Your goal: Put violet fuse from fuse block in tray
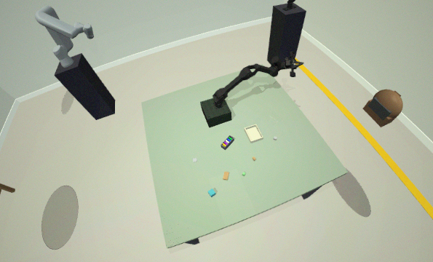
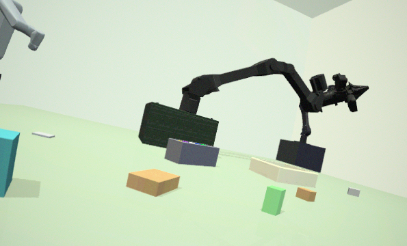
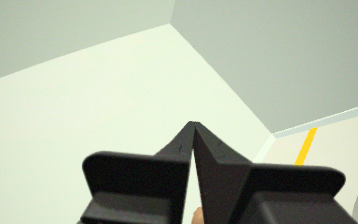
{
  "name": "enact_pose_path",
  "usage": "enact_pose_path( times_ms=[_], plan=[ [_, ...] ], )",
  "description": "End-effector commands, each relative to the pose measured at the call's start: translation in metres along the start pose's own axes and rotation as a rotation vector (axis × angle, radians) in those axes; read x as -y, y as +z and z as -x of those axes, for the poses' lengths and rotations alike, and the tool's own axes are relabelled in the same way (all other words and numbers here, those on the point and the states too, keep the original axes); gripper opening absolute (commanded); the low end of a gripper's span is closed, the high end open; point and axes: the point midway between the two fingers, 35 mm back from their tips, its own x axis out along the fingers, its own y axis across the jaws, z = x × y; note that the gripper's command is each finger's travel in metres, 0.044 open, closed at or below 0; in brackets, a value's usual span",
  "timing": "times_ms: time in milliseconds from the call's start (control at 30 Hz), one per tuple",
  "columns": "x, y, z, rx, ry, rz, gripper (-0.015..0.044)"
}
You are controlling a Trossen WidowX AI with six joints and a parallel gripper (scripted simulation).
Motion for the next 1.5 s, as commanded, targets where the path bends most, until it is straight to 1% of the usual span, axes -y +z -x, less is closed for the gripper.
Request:
enact_pose_path(
  times_ms=[0,33,67,200,400,567,733,900,1067,1267,1467],
  plan=[
    [0.002,0.001,-0.002,-0.001,-0.002,0.009,0.0026],
    [0.009,0.002,-0.007,-0.006,-0.010,0.037,0.0053],
    [0.020,0.005,-0.015,-0.014,-0.022,0.083,0.0064],
    [0.076,0.023,-0.048,-0.061,-0.088,0.294,0.0064],
    [0.163,0.059,-0.081,-0.153,-0.198,0.563,0.0064],
    [0.244,0.100,-0.092,-0.262,-0.311,0.774,0.0064],
    [0.323,0.149,-0.088,-0.399,-0.438,0.949,0.0064],
    [0.397,0.203,-0.066,-0.563,-0.572,1.079,0.0064],
    [0.460,0.260,-0.026,-0.746,-0.706,1.156,0.0064],
    [0.517,0.324,0.041,-0.982,-0.856,1.174,0.0064],
    [0.554,0.383,0.125,-1.221,-0.985,1.107,0.0064]
  ],
)
